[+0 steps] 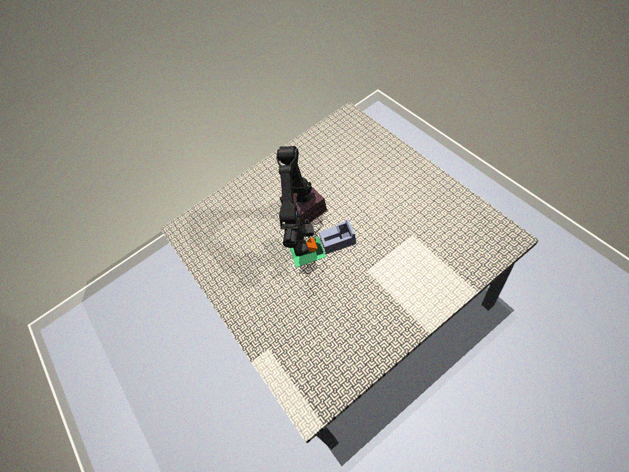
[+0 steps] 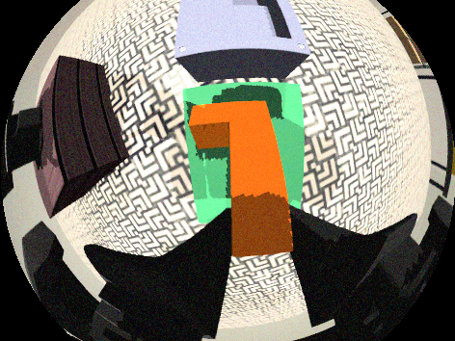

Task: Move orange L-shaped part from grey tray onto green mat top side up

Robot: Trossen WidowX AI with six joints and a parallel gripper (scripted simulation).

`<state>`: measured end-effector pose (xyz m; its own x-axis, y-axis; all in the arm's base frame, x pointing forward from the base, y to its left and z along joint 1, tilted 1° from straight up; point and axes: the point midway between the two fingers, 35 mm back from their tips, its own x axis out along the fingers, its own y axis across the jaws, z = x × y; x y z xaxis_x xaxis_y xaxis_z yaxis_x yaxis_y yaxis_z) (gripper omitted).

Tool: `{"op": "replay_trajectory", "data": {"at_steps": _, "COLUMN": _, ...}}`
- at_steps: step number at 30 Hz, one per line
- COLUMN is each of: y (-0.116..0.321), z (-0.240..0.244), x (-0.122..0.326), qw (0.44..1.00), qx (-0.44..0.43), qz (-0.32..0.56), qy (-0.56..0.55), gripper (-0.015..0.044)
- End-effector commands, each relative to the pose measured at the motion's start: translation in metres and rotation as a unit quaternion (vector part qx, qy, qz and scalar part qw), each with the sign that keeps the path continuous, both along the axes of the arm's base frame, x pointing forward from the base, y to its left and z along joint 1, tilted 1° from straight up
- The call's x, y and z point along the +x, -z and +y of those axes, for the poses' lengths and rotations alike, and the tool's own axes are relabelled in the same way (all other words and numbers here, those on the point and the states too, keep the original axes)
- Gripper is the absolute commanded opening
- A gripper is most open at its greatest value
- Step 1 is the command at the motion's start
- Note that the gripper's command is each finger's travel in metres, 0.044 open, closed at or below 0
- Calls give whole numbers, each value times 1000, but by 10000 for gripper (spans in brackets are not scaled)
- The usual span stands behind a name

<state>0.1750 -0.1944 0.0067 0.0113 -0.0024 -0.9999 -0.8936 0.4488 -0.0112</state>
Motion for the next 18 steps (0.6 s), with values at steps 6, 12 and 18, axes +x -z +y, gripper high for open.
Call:
{"op": "replay_trajectory", "data": {"at_steps": 6, "y": 1, "z": 0, "x": -1, "qw": 1000, "qx": -1, "qz": 2, "qy": -3, "gripper": 0}}
{"op": "replay_trajectory", "data": {"at_steps": 12, "y": 0, "z": 0, "x": 0, "qw": 1000, "qx": 0, "qz": 0, "qy": 0, "gripper": 105}}
{"op": "replay_trajectory", "data": {"at_steps": 18, "y": -2, "z": 0, "x": 0, "qw": 1000, "qx": 0, "qz": 0, "qy": 0, "gripper": 263}}
